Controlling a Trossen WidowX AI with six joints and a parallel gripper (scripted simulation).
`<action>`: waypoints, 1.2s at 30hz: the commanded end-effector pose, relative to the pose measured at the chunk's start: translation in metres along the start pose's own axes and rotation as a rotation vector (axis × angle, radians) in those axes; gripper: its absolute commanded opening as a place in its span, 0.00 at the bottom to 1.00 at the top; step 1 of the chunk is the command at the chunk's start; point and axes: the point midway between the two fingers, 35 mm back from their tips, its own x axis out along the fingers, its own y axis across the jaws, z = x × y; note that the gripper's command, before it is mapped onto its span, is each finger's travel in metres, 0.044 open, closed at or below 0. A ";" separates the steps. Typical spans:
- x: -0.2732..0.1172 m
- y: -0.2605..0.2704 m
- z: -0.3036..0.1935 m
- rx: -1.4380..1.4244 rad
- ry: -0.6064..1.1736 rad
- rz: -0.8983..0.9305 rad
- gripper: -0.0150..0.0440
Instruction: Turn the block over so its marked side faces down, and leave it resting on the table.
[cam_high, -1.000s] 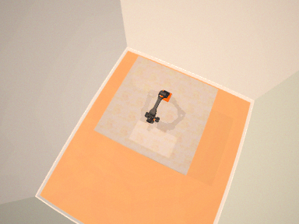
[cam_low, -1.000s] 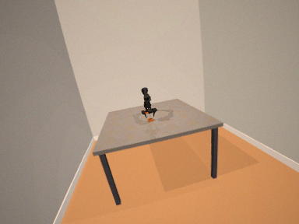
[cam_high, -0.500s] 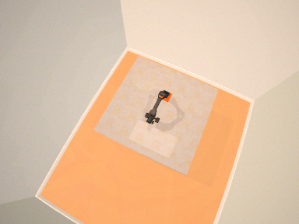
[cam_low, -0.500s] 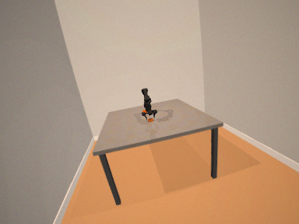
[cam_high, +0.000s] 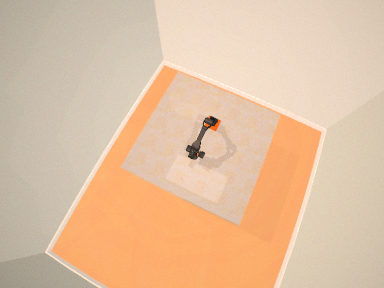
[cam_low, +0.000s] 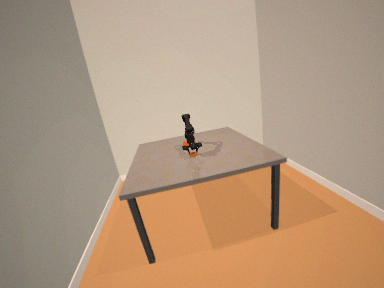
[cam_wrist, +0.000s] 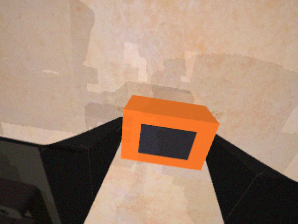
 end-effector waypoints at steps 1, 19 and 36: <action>0.001 -0.001 0.000 -0.005 0.000 -0.004 0.70; 0.001 -0.001 0.000 -0.005 0.000 -0.004 0.50; -0.027 -0.001 0.002 -0.003 -0.064 -0.003 0.25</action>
